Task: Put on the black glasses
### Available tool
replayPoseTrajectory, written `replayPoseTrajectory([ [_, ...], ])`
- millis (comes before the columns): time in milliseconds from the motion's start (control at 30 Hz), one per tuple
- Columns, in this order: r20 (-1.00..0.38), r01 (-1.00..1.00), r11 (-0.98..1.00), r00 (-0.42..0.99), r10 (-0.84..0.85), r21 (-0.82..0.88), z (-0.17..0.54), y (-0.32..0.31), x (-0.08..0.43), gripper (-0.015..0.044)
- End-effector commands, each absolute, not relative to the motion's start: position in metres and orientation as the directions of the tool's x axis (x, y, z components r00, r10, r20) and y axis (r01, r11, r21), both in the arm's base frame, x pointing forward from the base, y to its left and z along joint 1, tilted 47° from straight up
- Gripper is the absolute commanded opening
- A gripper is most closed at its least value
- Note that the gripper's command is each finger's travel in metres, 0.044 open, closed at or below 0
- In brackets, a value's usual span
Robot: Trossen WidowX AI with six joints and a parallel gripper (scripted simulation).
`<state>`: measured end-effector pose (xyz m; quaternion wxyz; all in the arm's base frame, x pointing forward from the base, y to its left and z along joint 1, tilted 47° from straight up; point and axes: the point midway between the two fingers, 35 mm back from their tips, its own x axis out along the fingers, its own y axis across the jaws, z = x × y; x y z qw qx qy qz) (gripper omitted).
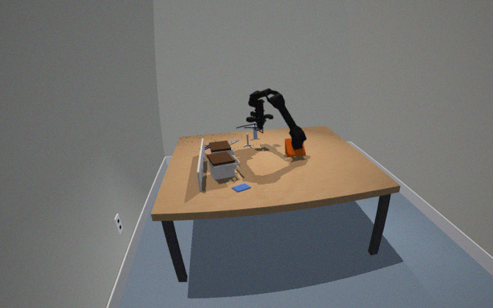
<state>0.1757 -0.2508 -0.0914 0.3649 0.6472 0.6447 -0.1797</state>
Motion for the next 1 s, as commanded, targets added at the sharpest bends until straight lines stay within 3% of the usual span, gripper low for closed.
replayPoseTrajectory([
  [0,-0.704,0.983,0.031,0.107,0.702,0.18,-0.091,-0.253,0.183,0.0],
  [433,-0.704,0.963,-0.249,0.108,0.702,-0.101,-0.091,-0.259,0.213,0.0],
  [967,-0.702,0.763,-0.512,0.109,0.704,-0.394,-0.091,-0.261,0.246,0.0],
])
